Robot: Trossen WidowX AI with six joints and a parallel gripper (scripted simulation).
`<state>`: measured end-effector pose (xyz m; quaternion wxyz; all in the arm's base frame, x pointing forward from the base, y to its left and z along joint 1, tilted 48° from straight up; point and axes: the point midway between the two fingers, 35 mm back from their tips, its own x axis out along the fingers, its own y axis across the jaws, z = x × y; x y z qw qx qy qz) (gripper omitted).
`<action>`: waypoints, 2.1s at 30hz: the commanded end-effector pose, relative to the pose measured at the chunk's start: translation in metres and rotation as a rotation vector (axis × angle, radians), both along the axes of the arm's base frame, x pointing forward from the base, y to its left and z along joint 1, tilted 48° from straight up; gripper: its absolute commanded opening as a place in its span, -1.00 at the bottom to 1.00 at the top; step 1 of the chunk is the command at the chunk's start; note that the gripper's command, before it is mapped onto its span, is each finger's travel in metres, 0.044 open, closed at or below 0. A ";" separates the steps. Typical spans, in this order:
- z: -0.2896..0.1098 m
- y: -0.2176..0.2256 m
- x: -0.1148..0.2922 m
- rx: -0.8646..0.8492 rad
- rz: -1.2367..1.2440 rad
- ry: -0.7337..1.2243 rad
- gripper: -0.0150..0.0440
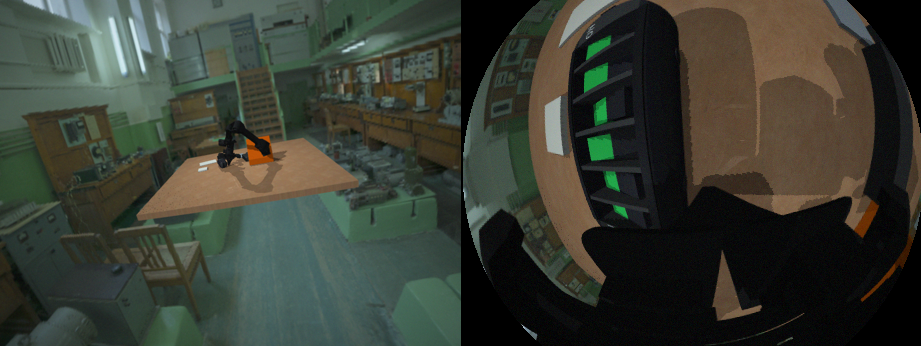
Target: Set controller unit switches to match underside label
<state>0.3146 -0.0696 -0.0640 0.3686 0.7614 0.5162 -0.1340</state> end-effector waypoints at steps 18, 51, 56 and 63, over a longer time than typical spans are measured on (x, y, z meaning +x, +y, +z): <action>0.002 0.000 0.010 0.003 -0.001 -0.001 -0.49; 0.004 0.000 0.019 0.003 -0.001 -0.002 -0.49; 0.004 0.000 0.020 0.003 -0.001 -0.002 -0.49; 0.004 0.000 0.021 0.003 -0.001 -0.002 -0.49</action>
